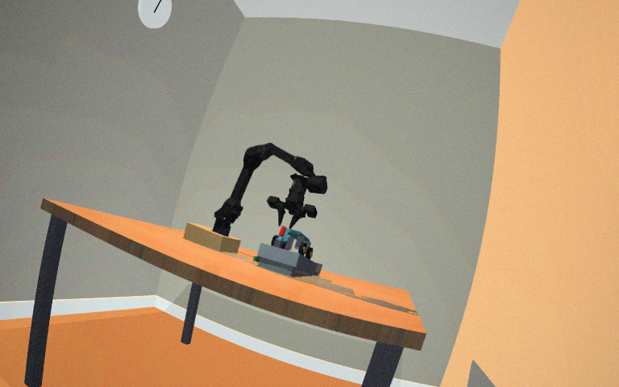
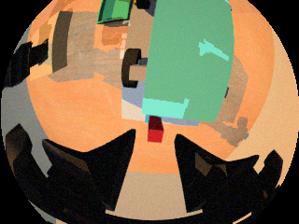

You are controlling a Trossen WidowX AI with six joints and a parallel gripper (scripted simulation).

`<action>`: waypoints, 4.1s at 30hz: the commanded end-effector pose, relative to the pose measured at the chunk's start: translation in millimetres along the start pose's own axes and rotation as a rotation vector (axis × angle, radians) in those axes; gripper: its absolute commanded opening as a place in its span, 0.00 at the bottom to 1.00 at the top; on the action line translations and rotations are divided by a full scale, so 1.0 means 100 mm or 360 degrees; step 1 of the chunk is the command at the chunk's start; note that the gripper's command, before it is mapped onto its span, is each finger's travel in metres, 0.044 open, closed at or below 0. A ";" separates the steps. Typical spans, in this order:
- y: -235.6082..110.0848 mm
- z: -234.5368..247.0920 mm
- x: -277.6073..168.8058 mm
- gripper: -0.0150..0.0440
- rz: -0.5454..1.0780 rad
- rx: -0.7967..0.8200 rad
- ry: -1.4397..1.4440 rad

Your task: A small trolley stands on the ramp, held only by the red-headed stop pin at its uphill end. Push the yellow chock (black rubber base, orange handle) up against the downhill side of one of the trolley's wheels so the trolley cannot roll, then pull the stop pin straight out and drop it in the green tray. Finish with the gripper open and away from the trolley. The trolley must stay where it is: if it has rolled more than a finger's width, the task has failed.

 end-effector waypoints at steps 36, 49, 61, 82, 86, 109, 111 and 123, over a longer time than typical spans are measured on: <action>0.37 0.00 -0.01 0.30 0.0007 0.0003 -0.0001; 0.29 0.00 -0.02 0.25 0.0006 0.0002 -0.0009; 0.19 0.01 -0.02 0.25 0.0006 0.0002 -0.0010; 0.02 0.01 -0.04 0.25 0.0006 0.0002 -0.0010; -0.01 0.00 -0.05 0.25 0.0006 0.0002 -0.0009; -0.03 -0.05 -0.38 0.25 0.0010 0.0001 -0.0010; -0.03 -0.04 -0.38 0.25 0.0010 0.0002 -0.0010; -0.01 0.36 -0.43 0.25 0.0010 0.0006 -0.0011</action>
Point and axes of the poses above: the point midway between the two fingers, 35 mm back from their tips, its own y axis out along the fingers, its own z axis across the jaws, x = y × z, the point moved 2 cm from there along -y, back along the fingers, and after that the axes turned 7 degrees about y, right-handed, at the moved point
